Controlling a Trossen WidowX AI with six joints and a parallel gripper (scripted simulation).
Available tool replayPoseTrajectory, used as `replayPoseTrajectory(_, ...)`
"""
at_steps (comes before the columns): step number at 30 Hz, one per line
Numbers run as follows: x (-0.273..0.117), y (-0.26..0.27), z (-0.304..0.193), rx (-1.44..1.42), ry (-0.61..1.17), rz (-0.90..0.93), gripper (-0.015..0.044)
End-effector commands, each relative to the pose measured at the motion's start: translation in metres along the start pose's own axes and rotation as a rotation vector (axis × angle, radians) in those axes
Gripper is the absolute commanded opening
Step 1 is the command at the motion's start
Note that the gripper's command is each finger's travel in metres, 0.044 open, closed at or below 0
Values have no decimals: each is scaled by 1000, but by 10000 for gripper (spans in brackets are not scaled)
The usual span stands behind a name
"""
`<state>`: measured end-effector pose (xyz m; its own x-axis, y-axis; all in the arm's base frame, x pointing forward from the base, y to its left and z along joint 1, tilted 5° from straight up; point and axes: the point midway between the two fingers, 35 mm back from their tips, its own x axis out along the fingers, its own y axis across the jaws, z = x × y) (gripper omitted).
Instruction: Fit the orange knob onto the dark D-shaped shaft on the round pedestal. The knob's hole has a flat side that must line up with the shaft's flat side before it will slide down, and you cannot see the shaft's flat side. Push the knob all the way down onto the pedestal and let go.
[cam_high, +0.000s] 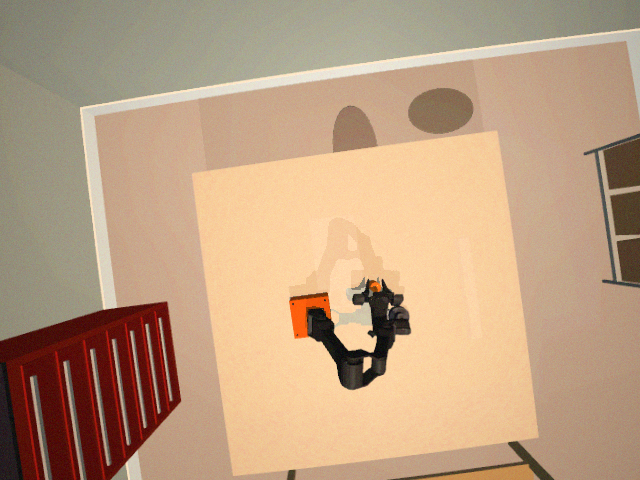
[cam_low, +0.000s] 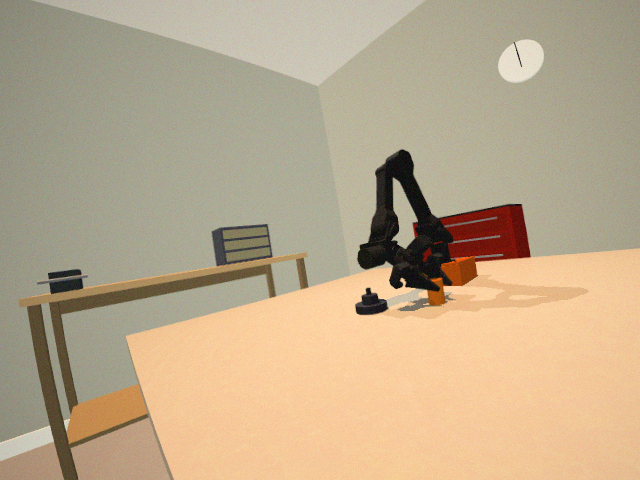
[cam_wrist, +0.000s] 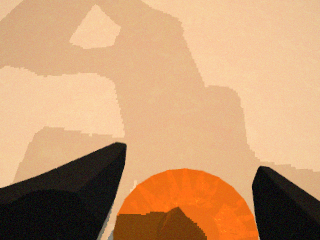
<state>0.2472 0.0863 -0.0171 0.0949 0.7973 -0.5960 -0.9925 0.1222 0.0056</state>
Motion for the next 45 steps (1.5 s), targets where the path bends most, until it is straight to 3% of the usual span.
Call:
replayPoseTrajectory(1,0,0,0,0,-2,-1,260)
replayPoseTrajectory(15,0,0,0,0,-2,-1,260)
replayPoseTrajectory(22,0,0,0,0,-2,-1,440)
replayPoseTrajectory(29,-1,-1,2,0,-2,-1,440)
replayPoseTrajectory(35,-38,-2,61,-1,-1,-1,440)
replayPoseTrajectory(40,-43,0,68,-1,-1,-1,440)
replayPoseTrajectory(42,-40,1,68,12,58,22,440)
replayPoseTrajectory(45,-33,4,66,50,320,90,440)
